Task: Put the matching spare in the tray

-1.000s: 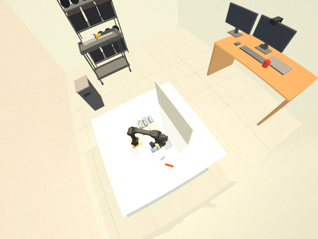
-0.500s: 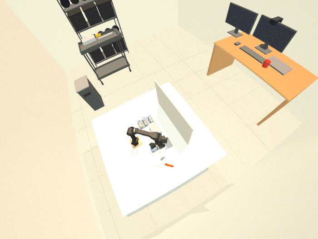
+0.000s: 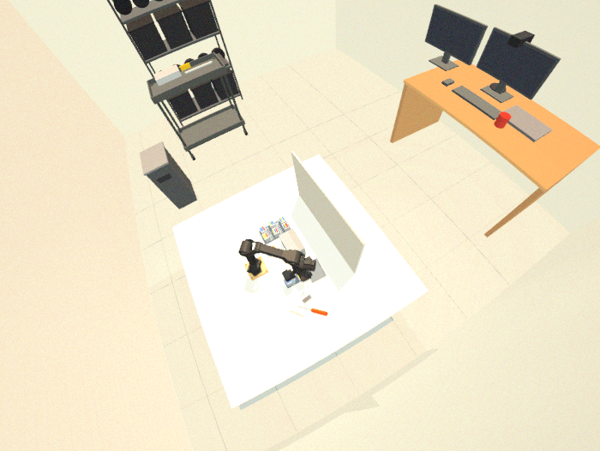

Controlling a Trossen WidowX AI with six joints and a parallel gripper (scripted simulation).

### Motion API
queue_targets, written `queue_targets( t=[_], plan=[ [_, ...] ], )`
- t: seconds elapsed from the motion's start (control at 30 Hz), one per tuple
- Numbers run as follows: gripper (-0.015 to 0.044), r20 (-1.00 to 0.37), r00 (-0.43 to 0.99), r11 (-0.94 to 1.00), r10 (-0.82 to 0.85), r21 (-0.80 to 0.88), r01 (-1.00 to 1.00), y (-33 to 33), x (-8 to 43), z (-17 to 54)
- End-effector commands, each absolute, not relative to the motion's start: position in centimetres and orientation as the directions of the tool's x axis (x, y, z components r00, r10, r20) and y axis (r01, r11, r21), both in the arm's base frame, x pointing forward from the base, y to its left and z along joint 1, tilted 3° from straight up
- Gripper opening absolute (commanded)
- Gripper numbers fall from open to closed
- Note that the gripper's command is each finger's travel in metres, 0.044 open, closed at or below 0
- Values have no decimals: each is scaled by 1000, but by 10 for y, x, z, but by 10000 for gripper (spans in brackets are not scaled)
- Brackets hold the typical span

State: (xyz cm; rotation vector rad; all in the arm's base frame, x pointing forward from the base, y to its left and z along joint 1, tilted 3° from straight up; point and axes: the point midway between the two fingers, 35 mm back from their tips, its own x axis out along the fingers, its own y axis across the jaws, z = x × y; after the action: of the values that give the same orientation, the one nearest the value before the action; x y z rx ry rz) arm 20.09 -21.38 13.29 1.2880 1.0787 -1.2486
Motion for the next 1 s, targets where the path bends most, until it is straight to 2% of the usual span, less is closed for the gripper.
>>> queue_targets(
  t=[0.0, 0.97],
  plan=[
    [300, -997, 68, -106, -36, 72, 992, -213, 202, 125],
    [300, -997, 68, -106, -36, 72, 992, -214, 204, 77]
  ],
)
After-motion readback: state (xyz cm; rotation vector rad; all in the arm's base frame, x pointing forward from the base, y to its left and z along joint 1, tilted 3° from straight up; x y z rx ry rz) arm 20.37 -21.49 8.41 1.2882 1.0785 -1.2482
